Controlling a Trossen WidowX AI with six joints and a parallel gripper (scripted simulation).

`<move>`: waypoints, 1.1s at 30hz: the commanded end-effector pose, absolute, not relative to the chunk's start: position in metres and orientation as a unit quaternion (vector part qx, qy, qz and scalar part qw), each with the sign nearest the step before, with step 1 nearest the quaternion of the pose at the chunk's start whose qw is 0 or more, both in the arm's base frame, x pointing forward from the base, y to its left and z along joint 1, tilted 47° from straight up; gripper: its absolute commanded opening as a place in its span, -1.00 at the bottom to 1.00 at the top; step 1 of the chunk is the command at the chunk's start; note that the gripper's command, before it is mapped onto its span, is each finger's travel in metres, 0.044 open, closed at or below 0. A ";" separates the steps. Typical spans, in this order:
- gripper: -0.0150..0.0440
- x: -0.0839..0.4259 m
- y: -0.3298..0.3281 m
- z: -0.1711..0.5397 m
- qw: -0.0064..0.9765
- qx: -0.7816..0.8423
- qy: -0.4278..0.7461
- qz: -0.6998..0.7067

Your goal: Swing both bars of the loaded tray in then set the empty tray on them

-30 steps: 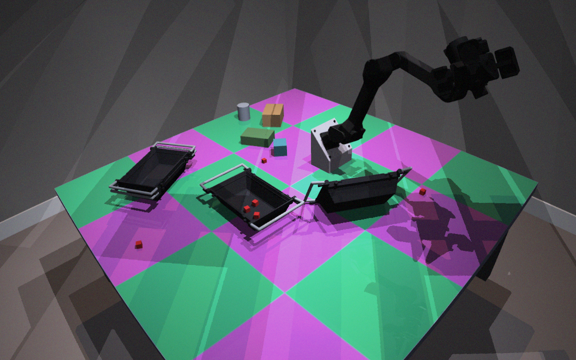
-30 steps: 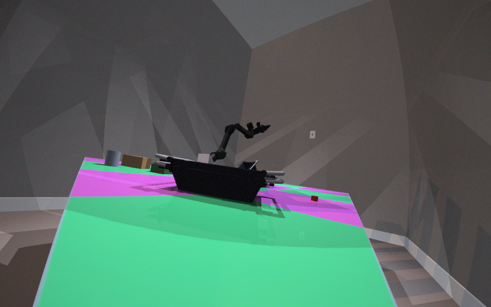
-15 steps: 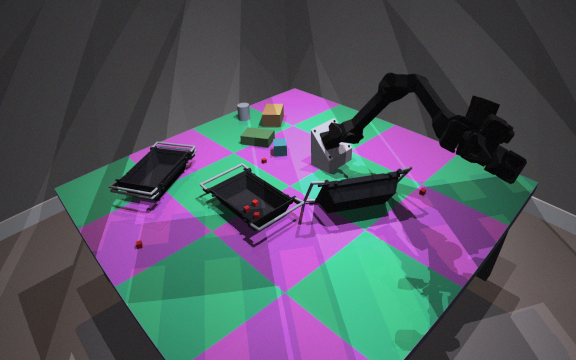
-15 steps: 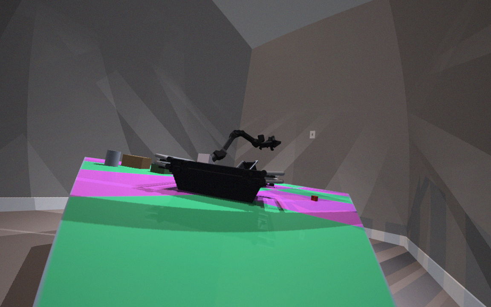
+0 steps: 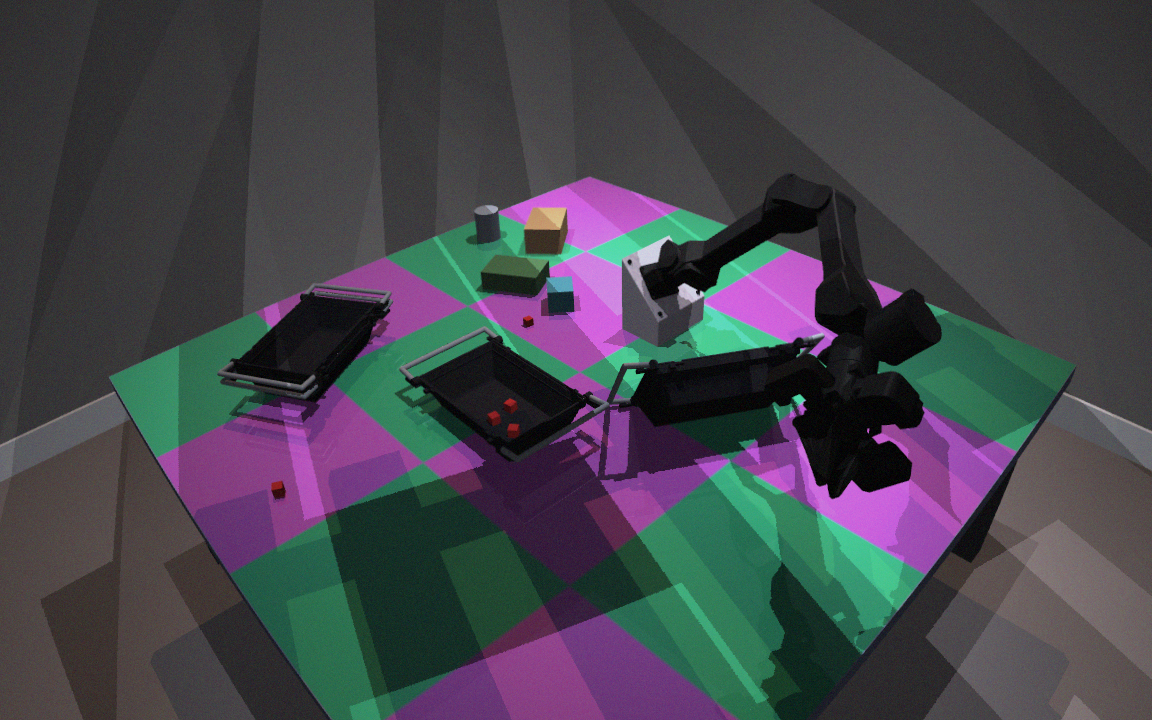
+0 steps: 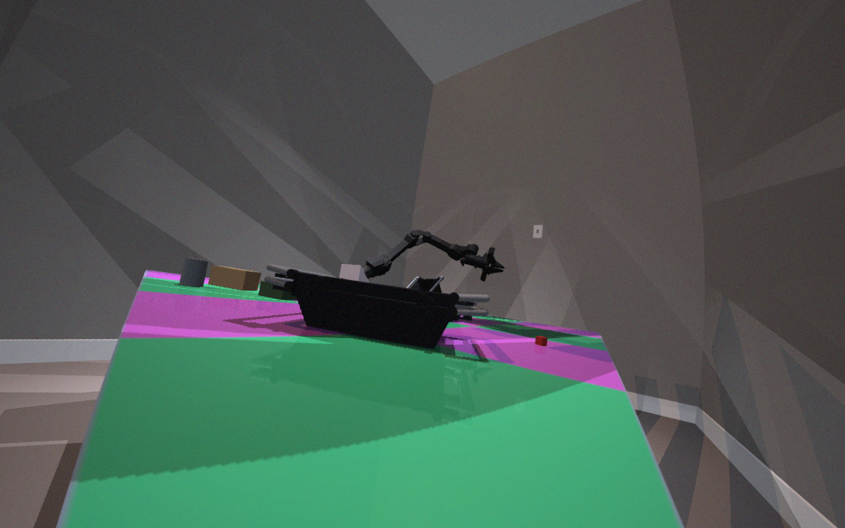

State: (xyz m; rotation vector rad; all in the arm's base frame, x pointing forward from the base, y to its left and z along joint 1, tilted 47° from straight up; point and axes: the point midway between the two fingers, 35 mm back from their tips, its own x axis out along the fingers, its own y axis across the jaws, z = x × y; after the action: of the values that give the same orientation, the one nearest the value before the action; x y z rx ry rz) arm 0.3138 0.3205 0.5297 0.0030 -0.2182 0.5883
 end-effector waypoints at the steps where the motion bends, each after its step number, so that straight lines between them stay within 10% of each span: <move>1: -0.20 0.359 0.327 0.469 0.949 -0.055 -0.016 0.309; 25: -0.20 0.418 0.167 0.147 0.668 0.171 0.638 0.342; 33: -0.20 0.414 0.152 0.140 0.631 0.225 0.665 0.331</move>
State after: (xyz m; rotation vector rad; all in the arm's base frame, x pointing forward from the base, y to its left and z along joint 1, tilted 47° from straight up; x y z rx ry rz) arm 0.4164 0.1525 0.1362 0.4548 1.4949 0.7481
